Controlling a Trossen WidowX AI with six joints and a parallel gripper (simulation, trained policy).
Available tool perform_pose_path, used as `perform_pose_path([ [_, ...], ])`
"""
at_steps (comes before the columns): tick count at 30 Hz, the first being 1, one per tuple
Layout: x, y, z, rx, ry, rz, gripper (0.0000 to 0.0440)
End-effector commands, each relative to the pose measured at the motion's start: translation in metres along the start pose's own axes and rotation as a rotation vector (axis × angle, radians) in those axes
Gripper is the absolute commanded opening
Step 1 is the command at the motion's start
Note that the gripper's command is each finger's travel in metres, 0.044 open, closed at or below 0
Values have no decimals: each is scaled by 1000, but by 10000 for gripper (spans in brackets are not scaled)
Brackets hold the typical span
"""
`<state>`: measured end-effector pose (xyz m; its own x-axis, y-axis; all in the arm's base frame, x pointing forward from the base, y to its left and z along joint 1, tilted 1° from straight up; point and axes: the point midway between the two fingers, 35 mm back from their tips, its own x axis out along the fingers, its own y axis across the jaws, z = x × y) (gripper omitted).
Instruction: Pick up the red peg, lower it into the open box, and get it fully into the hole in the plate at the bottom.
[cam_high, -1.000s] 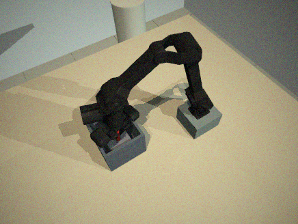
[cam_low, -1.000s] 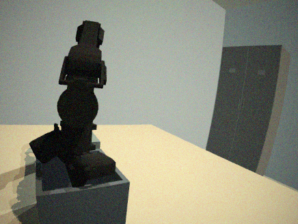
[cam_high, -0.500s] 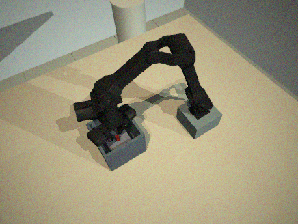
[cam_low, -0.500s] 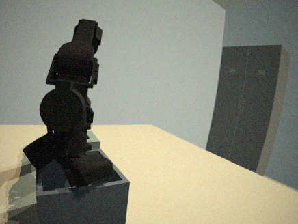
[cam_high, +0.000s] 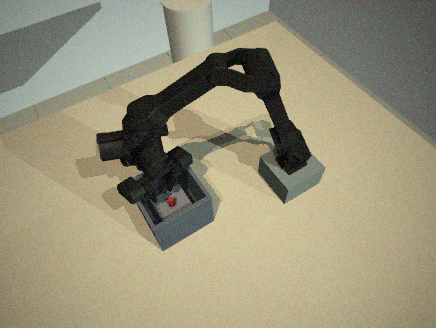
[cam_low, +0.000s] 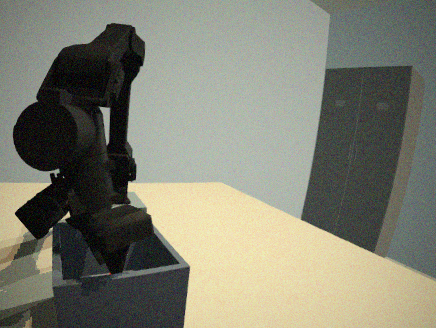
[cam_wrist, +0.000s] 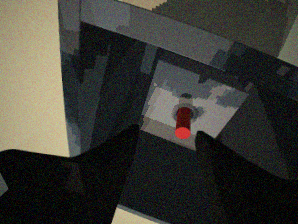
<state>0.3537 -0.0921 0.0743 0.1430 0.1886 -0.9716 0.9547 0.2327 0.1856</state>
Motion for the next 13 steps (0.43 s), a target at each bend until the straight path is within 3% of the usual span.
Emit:
perform_pose_path([
  [1, -5, 3, 3, -1, 18, 18, 222],
  [8, -19, 13, 13, -13, 27, 77, 162],
  [13, -28, 21, 19, -29, 30, 122, 156],
])
